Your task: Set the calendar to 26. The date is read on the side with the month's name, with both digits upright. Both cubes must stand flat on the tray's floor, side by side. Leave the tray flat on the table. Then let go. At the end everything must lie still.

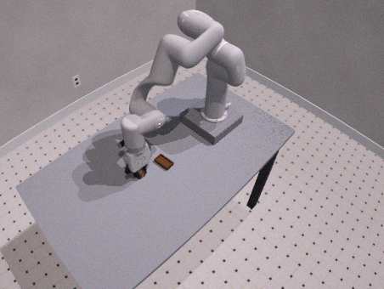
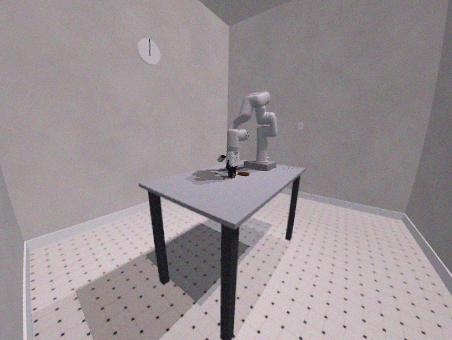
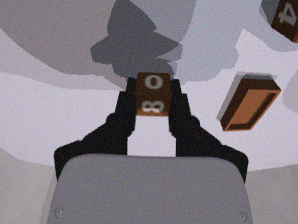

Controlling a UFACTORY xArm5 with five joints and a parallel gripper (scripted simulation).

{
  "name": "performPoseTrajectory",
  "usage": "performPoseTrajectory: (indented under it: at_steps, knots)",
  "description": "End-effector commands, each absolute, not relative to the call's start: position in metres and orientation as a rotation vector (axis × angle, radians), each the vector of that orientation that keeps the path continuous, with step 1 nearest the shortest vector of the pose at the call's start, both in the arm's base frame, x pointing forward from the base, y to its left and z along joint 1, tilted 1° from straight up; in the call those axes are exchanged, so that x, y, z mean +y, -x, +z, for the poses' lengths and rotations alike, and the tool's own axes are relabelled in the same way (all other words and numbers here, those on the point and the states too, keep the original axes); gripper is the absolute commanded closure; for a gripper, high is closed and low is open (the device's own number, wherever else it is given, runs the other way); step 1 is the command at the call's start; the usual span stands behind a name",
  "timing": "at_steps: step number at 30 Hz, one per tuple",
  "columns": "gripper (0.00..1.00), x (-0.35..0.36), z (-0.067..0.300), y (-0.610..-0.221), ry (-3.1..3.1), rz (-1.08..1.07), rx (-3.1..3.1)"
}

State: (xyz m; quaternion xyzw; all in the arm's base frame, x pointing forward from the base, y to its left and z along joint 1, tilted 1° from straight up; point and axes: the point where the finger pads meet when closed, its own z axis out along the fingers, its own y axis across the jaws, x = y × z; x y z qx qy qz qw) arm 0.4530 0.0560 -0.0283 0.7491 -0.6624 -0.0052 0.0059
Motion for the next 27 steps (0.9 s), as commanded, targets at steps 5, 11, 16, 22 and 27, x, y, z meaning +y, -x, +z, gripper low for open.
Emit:
performPoseTrajectory:
  at_steps: [5,11,16,22,27]
  knots:
    - [0.73,0.056,-0.012,-0.455,-2.347,-0.013,-2.075]
    - [0.73,0.056,0.015,-0.455,-2.347,-0.013,-2.075]
    - [0.73,0.056,0.052,-0.455,-2.347,-0.013,-2.075]
    - [0.73,0.056,0.072,-0.456,-2.347,-0.013,-2.075]
    - [0.73,0.056,0.072,-0.456,-2.347,-0.013,-2.075]
